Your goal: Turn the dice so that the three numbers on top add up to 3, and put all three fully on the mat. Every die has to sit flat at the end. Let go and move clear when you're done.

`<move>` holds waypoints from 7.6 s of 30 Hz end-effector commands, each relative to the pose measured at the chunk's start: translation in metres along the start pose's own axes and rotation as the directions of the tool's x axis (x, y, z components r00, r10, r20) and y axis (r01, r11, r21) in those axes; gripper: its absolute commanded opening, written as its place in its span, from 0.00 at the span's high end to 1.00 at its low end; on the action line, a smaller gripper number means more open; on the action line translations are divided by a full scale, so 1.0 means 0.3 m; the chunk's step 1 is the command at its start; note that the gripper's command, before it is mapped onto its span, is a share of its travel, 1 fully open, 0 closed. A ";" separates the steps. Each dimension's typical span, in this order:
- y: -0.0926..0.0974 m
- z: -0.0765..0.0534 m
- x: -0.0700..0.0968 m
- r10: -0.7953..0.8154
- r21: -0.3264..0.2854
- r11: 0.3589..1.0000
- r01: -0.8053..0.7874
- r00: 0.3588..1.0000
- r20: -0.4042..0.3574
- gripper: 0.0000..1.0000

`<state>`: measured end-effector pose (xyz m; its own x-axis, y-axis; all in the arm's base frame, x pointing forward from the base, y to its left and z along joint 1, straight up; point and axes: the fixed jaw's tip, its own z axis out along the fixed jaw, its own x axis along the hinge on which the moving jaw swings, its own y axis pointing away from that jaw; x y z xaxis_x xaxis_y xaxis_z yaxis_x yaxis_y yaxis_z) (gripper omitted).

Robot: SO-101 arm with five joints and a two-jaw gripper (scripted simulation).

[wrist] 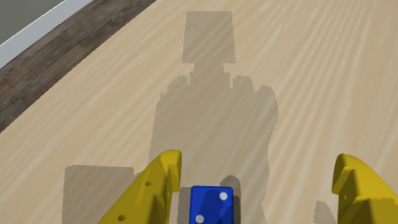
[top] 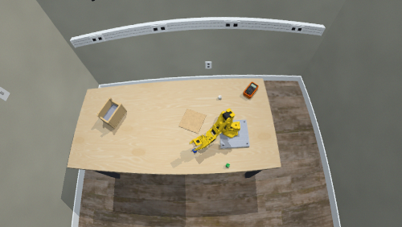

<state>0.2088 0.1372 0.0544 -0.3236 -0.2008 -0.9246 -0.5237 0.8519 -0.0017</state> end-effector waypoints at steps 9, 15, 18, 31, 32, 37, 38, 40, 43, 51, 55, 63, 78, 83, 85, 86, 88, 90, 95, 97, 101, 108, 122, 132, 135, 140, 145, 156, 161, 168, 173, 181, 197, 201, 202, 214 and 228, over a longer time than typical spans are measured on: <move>0.006 -0.006 0.005 -0.011 -0.007 1.000 0.011 1.000 -0.008 0.71; 0.006 -0.012 -0.040 -0.011 -0.006 1.000 0.011 0.999 0.052 0.71; 0.006 -0.022 -0.091 -0.010 -0.005 1.000 0.011 0.993 0.121 0.71; 0.005 -0.109 -0.307 -0.008 -0.002 1.000 0.010 0.909 0.417 0.72; 0.005 -0.116 -0.318 -0.008 -0.002 1.000 0.010 0.901 0.433 0.72; 0.005 -0.133 -0.345 -0.008 -0.002 1.000 0.010 0.883 0.470 0.72; 0.005 -0.133 -0.345 -0.008 -0.002 1.000 0.010 0.882 0.471 0.72; 0.005 -0.133 -0.345 -0.008 -0.002 1.000 0.010 0.882 0.471 0.72; 0.005 -0.133 -0.345 -0.008 -0.002 1.000 0.010 0.882 0.471 0.72; 0.005 -0.123 -0.345 -0.038 0.012 0.999 0.037 0.892 0.451 0.72; 0.005 -0.108 -0.345 -0.084 0.030 0.996 0.079 0.904 0.419 0.72; 0.004 -0.075 -0.342 -0.199 0.062 0.980 0.189 0.922 0.334 0.72; -0.002 -0.005 -0.319 -0.581 0.014 0.814 0.581 0.813 0.026 0.72; -0.006 -0.003 -0.305 -0.709 -0.067 0.705 0.706 0.703 -0.060 0.72; -0.008 -0.005 -0.299 -0.755 -0.108 0.655 0.747 0.650 -0.087 0.72; -0.009 -0.007 -0.296 -0.777 -0.130 0.629 0.766 0.621 -0.099 0.72; -0.011 -0.013 -0.290 -0.818 -0.177 0.575 0.799 0.562 -0.118 0.72; -0.013 -0.021 -0.284 -0.856 -0.227 0.517 0.825 0.500 -0.131 0.72; -0.016 -0.037 -0.275 -0.912 -0.323 0.410 0.853 0.385 -0.141 0.72; -0.018 -0.048 -0.270 -0.936 -0.371 0.352 0.859 0.324 -0.135 0.72; -0.021 -0.075 -0.260 -0.974 -0.474 0.228 0.851 0.201 -0.109 0.72; -0.026 -0.113 -0.251 -0.997 -0.585 0.083 0.807 0.068 -0.048 0.72; -0.029 -0.142 -0.245 -1.000 -0.641 -0.007 0.768 -0.005 0.005 0.72; -0.029 -0.133 -0.227 -1.000 -0.663 -0.008 0.749 -0.005 0.005 0.72; -0.029 -0.117 -0.193 -1.000 -0.701 -0.008 0.713 -0.005 0.006 0.72; -0.028 -0.086 -0.103 -1.000 -0.792 -0.008 0.610 -0.004 0.007 0.72; -0.028 -0.072 -0.040 -1.000 -0.846 -0.008 0.534 -0.003 0.007 0.72; -0.028 -0.062 0.090 -1.000 -0.930 -0.008 0.367 -0.001 0.008 0.72; -0.034 -0.060 0.075 -1.000 -0.927 0.000 0.374 0.002 0.000 0.72; -0.034 -0.060 0.075 -1.000 -0.927 0.000 0.374 0.002 0.000 0.72; -0.034 -0.060 0.075 -1.000 -0.927 0.000 0.374 0.002 0.000 0.72; -0.034 -0.060 0.075 -1.000 -0.927 0.000 0.374 0.002 0.000 0.72; -0.035 -0.038 0.118 -1.000 -0.927 0.000 0.374 0.002 0.000 0.72; -0.035 -0.028 0.140 -1.000 -0.927 0.000 0.374 0.002 0.000 0.72; -0.035 -0.026 0.146 -1.000 -0.927 0.000 0.374 0.002 0.000 0.72; -0.035 -0.008 0.196 -1.000 -0.927 0.000 0.374 0.002 0.000 0.72; -0.035 -0.003 0.214 -1.000 -0.927 0.000 0.374 0.002 0.000 0.72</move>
<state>0.1963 0.1188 0.0015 0.5206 -0.8538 0.0014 -0.8536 -0.5205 -0.0215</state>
